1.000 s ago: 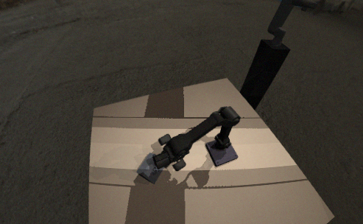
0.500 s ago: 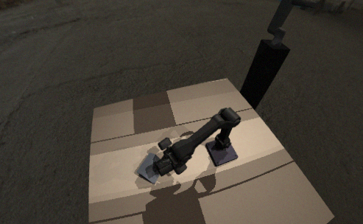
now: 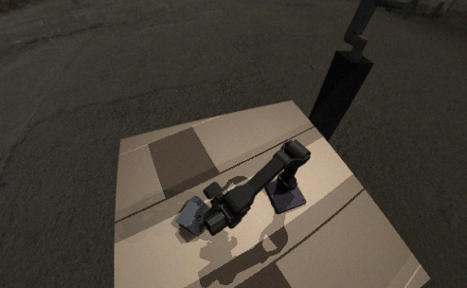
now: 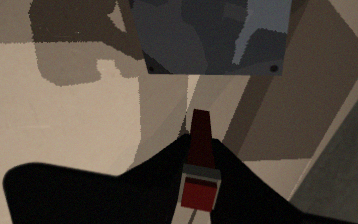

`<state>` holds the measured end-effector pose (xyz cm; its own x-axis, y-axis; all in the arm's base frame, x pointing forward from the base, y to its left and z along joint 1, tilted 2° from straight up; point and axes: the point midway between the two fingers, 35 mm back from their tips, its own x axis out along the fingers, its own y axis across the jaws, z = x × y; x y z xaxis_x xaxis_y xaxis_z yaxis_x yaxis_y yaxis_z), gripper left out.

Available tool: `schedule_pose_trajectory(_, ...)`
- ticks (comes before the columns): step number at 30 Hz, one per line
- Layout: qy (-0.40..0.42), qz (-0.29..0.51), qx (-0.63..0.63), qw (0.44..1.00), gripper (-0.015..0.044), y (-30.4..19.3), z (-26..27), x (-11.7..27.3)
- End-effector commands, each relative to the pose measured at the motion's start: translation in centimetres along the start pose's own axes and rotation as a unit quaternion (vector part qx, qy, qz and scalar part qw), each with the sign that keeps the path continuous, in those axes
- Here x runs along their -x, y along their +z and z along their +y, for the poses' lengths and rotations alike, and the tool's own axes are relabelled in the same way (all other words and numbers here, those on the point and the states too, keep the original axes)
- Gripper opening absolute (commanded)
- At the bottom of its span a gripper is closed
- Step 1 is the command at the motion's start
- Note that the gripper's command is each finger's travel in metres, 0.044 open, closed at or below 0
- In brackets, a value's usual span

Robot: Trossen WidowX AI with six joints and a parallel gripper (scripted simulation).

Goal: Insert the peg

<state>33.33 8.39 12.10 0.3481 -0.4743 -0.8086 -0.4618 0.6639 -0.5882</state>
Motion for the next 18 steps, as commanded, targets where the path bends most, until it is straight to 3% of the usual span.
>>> schedule_pose_trajectory(1,-0.009,-0.005,0.010,1.000,0.0000,0.3,0.3,0.2)
schedule_pose_trajectory(18,-0.047,-0.030,0.040,0.998,0.0000,1.5,1.7,1.5)
